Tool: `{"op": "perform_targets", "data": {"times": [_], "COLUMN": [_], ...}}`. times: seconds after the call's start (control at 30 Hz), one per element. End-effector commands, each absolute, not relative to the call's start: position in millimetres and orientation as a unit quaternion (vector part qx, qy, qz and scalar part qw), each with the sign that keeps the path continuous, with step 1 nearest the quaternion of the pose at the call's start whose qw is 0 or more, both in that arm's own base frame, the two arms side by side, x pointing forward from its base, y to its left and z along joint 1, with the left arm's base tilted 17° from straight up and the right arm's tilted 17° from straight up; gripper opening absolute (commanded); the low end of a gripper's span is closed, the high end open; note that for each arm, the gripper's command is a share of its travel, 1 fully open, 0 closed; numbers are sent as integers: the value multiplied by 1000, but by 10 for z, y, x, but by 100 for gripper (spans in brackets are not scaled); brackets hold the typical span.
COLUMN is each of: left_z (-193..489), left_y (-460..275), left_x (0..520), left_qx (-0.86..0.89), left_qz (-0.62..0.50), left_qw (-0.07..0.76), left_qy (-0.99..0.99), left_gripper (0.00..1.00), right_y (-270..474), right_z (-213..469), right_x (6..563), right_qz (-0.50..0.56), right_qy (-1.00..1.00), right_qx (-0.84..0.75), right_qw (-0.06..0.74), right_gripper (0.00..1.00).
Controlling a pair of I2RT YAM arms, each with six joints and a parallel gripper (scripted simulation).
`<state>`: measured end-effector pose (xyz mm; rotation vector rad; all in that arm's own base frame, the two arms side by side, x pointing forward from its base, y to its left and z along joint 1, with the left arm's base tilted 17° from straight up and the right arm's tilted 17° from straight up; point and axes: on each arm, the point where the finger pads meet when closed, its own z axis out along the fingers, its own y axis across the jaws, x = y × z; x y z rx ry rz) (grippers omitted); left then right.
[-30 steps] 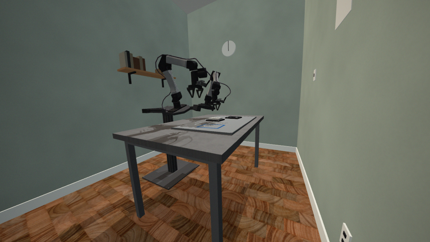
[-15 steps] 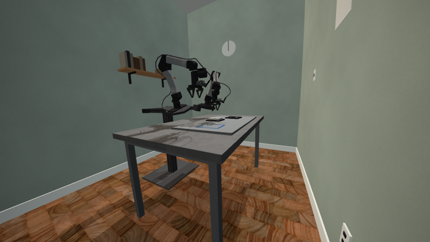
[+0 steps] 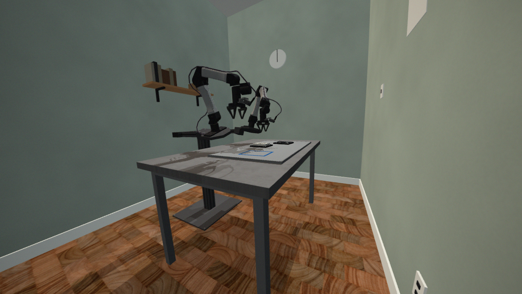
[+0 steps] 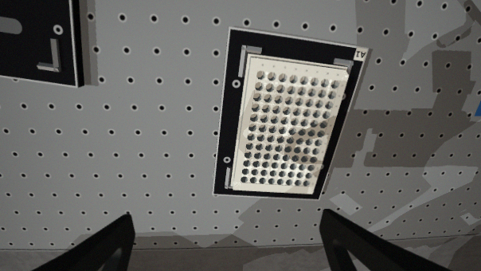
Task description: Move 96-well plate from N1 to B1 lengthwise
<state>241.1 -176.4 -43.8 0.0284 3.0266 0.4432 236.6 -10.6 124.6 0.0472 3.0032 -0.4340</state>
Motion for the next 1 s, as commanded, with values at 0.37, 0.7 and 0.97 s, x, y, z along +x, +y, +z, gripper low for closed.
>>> {"op": "perform_targets", "data": {"times": [0.37,0.7,0.97], "left_z": [21,334,529], "left_y": [-1229,-855,-637], "left_x": [2371,2339,2328], "left_qx": [14,15,14], "left_qz": [151,152,150], "left_qw": [41,40,41], "left_qy": [988,988,988], "left_gripper": [100,100,100], "right_y": [-128,-128,-128], "right_z": [1164,1164,1164], "right_x": [2264,2264,2264], "right_qz": [-150,-150,-150], "right_qy": [988,988,988], "right_qx": [14,14,14], "right_qw": [29,29,29], "right_gripper": [100,100,100]}}
